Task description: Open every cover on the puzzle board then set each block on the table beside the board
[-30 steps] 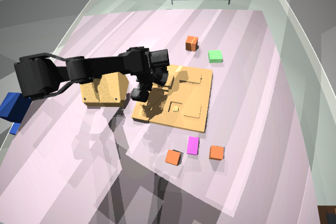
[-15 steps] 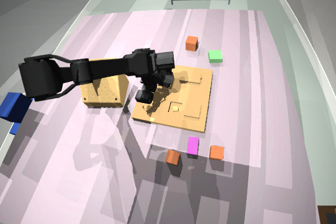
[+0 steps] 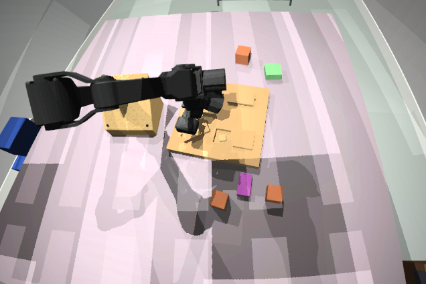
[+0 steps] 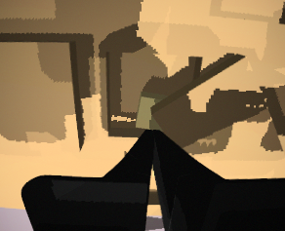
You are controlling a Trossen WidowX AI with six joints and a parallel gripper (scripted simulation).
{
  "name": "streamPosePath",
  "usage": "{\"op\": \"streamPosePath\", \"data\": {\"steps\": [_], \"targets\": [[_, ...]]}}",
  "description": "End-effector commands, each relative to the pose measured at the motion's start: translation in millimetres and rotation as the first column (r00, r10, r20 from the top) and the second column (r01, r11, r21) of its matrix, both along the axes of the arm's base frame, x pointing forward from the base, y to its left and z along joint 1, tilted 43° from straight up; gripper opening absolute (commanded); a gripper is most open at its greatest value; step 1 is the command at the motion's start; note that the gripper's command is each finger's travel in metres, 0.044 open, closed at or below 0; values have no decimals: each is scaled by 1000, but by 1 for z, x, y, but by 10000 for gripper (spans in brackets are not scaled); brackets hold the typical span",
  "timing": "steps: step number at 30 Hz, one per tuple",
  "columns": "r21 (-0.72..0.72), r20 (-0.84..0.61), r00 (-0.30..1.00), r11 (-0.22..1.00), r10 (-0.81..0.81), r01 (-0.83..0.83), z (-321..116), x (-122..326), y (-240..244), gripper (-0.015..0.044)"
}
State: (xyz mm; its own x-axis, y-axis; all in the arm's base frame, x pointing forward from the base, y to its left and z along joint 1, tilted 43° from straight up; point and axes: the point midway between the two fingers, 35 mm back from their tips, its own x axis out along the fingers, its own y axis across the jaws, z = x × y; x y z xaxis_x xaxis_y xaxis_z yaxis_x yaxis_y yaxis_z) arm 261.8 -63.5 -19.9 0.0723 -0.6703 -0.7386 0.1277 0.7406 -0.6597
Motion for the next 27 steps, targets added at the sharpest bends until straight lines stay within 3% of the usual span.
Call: {"op": "streamPosePath", "data": {"steps": [1,27], "targets": [[-7,0,1000,1000,1,-1,3,5,-3,0],[-8,1,1000,1000,1,-1,18,22,-17,0]]}}
